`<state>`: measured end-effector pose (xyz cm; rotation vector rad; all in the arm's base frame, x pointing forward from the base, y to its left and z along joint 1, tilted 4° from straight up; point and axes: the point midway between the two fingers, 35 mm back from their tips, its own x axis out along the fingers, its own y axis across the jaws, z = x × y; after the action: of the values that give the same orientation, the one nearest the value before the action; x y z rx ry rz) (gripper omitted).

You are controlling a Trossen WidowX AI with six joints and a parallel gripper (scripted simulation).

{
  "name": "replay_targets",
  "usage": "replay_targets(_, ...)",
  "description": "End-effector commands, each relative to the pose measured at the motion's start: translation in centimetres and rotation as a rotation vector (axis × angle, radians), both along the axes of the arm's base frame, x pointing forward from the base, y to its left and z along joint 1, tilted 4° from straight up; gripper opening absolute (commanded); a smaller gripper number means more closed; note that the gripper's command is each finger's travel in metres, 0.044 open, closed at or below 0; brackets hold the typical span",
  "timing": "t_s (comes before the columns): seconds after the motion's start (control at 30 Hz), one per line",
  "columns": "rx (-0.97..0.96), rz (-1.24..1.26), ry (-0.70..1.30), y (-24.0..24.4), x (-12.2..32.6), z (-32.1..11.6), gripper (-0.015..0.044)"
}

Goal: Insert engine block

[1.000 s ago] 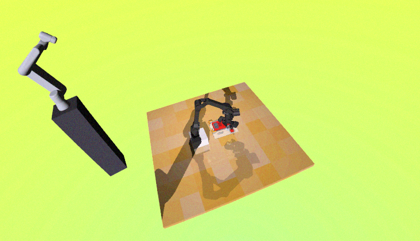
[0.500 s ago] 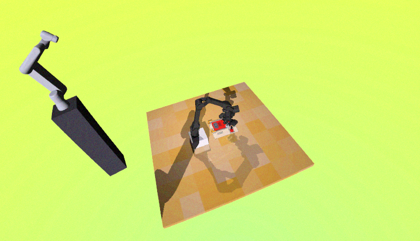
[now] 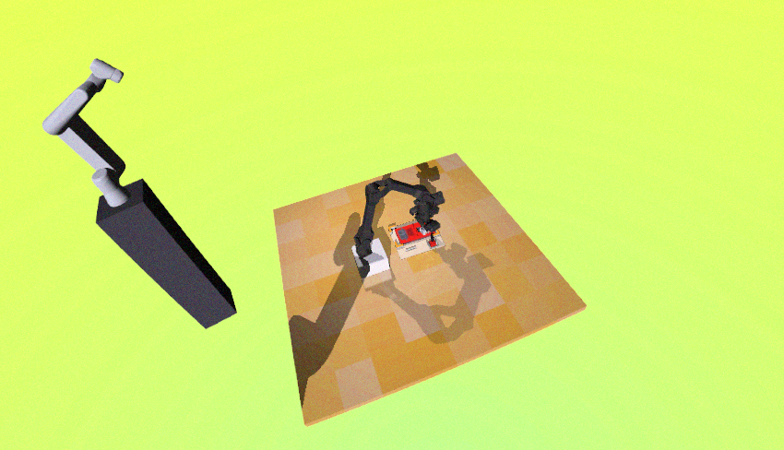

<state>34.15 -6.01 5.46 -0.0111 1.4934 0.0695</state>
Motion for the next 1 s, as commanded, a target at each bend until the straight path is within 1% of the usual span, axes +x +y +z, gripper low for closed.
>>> replay_targets(0.0, 0.006, -0.054, 0.004, 1.0, 0.4, -0.4, 0.0000)
replay_targets(0.5, 0.033, -0.264, 0.007, 5.6, 1.6, -1.6, 0.0000)
replay_targets(0.67, 0.038, -0.298, 0.008, 6.5, 1.5, -1.8, 0.0000)
replay_targets(0.87, 0.040, -0.325, 0.009, 6.5, 1.5, -1.8, 0.0157)
replay_targets(0.97, 0.040, -0.328, 0.009, 6.5, 1.5, -1.8, 0.0159)
